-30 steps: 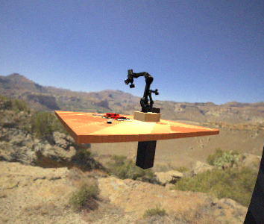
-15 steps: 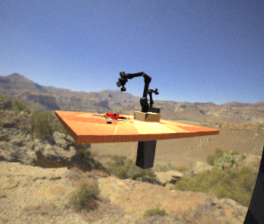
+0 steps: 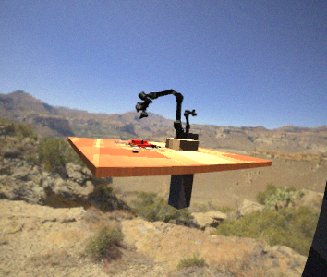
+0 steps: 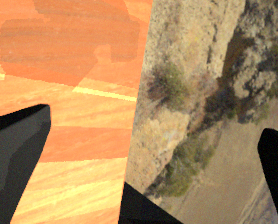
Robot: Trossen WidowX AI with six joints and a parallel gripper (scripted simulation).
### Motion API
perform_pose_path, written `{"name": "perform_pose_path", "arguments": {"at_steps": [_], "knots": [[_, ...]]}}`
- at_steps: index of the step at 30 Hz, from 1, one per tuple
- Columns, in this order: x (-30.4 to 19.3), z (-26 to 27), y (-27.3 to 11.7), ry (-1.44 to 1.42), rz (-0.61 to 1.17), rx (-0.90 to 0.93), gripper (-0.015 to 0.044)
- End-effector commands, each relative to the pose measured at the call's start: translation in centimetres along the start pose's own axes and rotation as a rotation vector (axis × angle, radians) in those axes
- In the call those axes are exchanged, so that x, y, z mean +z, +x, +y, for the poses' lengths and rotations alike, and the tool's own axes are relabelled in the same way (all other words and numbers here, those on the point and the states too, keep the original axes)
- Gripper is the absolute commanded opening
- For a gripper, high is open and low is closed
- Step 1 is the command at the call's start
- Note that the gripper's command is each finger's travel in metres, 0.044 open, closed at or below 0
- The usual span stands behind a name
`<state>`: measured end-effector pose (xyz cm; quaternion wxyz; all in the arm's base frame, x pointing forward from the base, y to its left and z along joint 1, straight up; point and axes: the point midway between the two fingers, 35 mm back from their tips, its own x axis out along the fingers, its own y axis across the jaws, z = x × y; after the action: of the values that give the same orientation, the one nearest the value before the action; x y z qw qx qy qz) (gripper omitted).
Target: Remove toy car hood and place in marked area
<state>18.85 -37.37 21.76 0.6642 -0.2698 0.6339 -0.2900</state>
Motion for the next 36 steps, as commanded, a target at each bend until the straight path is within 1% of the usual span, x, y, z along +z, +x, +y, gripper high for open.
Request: {"name": "perform_pose_path", "arguments": {"at_steps": [1, 8, 15, 21, 28, 36], "knots": [[3.2, 3.0, 0.0, 0.021, -0.058, 0.092, 0.044], [8.2, 9.3, -0.8, 0.054, -0.121, 0.275, 0.044], [12.0, 16.2, -2.7, 0.079, -0.127, 0.467, 0.044], [14.0, 22.4, -5.1, 0.094, -0.081, 0.629, 0.044], [14.6, 29.7, -8.4, 0.1, 0.039, 0.793, 0.044], [14.1, 30.2, -8.6, 0.1, 0.055, 0.807, 0.044]]}}
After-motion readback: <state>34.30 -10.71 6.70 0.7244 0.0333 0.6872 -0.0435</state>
